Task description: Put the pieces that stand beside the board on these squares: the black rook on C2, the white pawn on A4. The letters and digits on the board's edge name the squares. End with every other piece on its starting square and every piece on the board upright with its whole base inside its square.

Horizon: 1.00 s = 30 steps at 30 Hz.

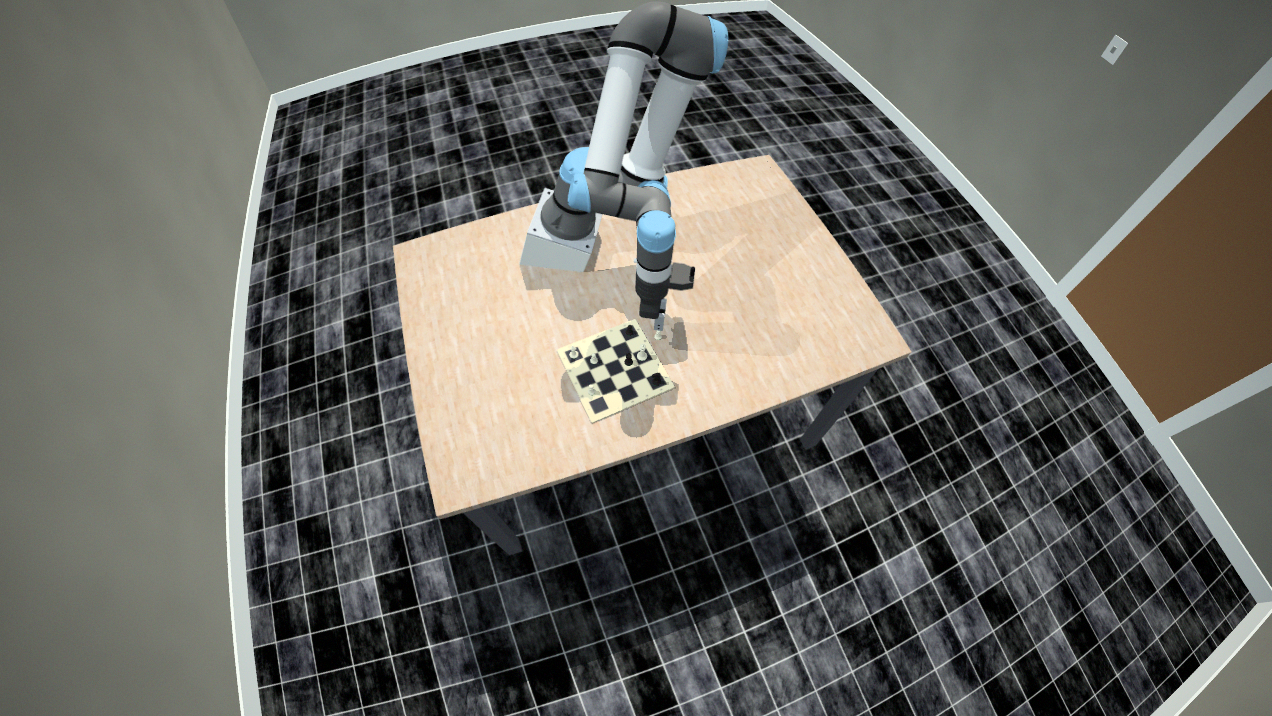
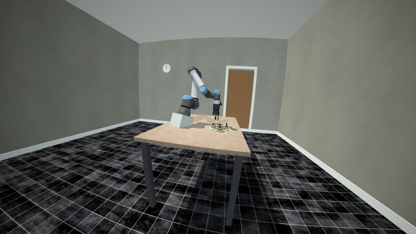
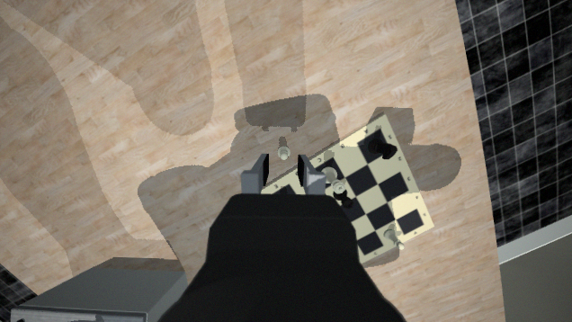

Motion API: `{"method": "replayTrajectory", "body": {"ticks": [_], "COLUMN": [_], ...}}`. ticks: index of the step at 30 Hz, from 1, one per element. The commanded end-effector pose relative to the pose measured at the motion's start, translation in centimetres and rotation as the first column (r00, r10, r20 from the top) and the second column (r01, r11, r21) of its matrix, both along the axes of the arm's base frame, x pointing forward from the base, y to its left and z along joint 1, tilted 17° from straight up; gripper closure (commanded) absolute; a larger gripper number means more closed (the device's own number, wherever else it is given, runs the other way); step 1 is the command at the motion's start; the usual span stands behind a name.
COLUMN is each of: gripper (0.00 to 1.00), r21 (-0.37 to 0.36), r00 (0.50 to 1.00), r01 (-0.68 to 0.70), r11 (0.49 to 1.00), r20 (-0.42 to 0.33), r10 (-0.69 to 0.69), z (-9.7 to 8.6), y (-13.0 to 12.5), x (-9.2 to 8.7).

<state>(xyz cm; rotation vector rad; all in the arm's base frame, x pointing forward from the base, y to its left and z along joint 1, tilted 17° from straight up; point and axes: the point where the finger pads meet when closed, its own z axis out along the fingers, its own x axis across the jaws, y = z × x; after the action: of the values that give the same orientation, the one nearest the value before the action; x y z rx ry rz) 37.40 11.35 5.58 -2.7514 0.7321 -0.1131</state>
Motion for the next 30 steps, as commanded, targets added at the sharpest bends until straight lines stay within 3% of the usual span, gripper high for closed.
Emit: {"method": "replayTrajectory", "body": {"ticks": [1, 12, 30], "gripper": [0.32, 0.32, 0.32], "r21": [-0.001, -0.001, -0.001], "r00": [1.0, 1.0, 1.0], "r01": [0.0, 0.0, 0.0], "r11": [1.0, 1.0, 1.0], "r20": [0.002, 0.002, 0.002], "r10": [0.0, 0.0, 0.0], "z": [-0.6, -1.8, -2.2], "y": [0.2, 0.5, 0.6], "x": [0.2, 0.4, 0.4]}}
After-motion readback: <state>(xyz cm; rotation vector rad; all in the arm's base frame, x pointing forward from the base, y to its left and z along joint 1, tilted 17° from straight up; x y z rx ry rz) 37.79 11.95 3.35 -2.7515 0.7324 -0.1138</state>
